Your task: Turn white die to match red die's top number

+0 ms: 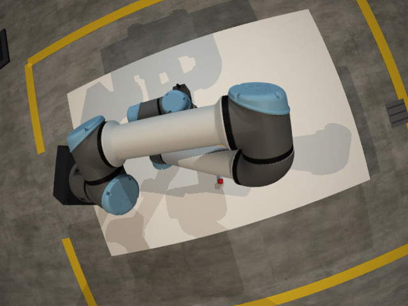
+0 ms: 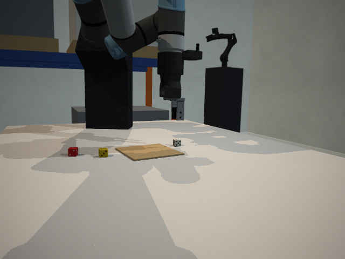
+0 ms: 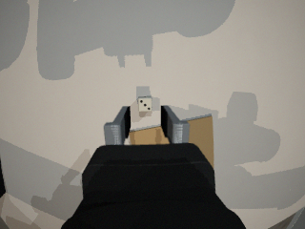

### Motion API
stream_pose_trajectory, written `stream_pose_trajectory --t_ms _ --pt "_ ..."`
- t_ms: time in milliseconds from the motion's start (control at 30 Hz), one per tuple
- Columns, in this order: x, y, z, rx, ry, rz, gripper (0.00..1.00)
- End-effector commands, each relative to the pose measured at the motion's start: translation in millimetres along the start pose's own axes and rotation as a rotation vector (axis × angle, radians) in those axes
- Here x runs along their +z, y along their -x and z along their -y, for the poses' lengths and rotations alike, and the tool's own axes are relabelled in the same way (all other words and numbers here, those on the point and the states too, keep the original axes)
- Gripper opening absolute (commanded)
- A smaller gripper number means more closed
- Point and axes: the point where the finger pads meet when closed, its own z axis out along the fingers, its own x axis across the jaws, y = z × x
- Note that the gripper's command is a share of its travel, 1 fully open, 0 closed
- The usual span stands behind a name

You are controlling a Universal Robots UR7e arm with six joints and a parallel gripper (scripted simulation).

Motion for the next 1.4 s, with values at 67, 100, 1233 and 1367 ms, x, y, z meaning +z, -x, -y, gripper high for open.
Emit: stream_pose_trajectory --t_ms 67,100,1233,1367 --pt "-0.3 -0.2 0.1 0.0 0.0 -0.001 0.7" --pt "-0.3 -0.2 0.1 0.0 0.0 -0.001 0.7" --pt "13.6 -0.2 0.2 0.0 0.0 -0.001 0.7" --pt "19.6 -0.2 0.2 0.0 0.0 -0.001 0.7"
